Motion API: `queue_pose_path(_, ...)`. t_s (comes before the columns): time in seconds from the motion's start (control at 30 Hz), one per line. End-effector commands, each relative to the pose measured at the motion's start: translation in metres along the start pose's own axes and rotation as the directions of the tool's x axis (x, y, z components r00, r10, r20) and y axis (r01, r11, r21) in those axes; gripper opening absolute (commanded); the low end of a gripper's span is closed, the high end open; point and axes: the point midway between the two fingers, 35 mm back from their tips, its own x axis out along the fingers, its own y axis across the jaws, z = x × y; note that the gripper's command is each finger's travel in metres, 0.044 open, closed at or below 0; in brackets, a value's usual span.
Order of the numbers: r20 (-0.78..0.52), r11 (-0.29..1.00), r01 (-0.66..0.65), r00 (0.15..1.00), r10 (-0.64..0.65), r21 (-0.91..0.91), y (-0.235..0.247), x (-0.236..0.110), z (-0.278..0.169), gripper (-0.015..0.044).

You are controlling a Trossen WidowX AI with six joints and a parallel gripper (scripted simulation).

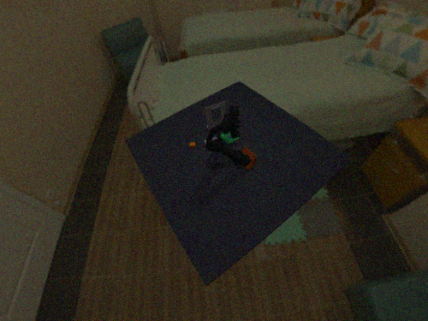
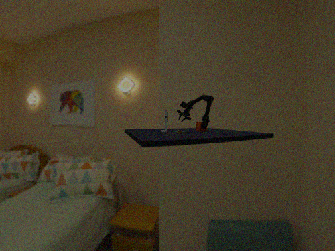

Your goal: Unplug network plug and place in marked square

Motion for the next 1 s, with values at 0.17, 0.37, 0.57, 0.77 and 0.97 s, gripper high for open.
queue_pose_path(0.17,0.000,1.000,0.002,1.000,-0.002,-0.001,-0.005,-0.007,0.000,0.0156)
queue_pose_path(0.37,-0.002,1.000,0.008,1.000,-0.008,-0.006,-0.018,-0.021,-0.001,0.0156)
queue_pose_path(0.57,-0.003,1.000,0.009,1.000,-0.009,-0.007,-0.030,-0.035,-0.001,0.0156)
queue_pose_path(0.77,-0.004,1.000,0.010,1.000,-0.010,-0.009,-0.041,-0.050,-0.001,0.0156)
queue_pose_path(0.97,-0.003,1.000,0.010,1.000,-0.010,-0.010,-0.050,-0.065,-0.001,0.0156)
